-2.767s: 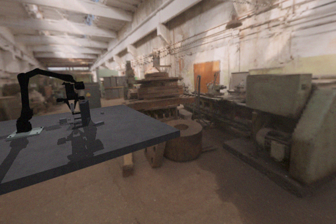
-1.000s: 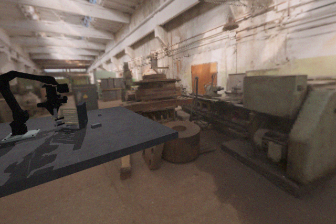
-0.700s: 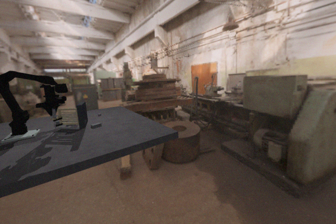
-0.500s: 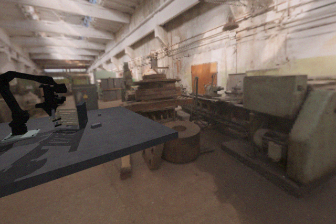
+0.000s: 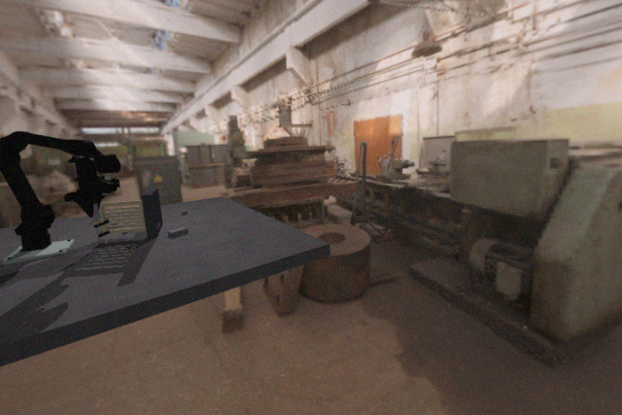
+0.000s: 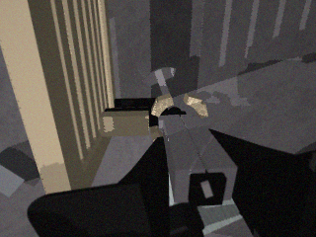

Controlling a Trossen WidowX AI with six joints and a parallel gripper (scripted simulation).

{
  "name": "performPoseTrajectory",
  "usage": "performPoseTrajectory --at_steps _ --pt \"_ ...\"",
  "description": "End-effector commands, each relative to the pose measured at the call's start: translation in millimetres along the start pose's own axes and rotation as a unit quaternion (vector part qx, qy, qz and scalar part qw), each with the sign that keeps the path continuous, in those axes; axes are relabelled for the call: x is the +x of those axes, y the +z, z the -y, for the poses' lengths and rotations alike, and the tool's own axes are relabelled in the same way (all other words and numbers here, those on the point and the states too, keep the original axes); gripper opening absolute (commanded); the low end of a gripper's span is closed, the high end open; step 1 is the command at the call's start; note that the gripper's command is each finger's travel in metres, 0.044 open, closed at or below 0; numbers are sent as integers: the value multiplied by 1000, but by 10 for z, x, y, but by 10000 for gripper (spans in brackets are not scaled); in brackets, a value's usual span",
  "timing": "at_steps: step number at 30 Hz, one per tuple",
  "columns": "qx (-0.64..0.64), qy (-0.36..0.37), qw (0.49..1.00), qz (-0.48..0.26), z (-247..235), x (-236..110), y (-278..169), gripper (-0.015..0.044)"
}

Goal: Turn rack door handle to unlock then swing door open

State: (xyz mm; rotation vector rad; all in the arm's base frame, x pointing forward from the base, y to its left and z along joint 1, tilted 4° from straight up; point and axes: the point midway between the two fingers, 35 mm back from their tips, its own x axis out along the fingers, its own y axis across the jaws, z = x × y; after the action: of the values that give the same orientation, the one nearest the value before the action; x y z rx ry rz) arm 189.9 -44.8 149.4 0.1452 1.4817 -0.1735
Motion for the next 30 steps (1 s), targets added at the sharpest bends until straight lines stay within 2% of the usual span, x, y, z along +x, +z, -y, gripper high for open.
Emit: performPoseTrajectory --at_steps 1,30 --pt "-28 2 1000 1 51 2 25 25" --pt "-187 -1 982 2 531 1 204 25"
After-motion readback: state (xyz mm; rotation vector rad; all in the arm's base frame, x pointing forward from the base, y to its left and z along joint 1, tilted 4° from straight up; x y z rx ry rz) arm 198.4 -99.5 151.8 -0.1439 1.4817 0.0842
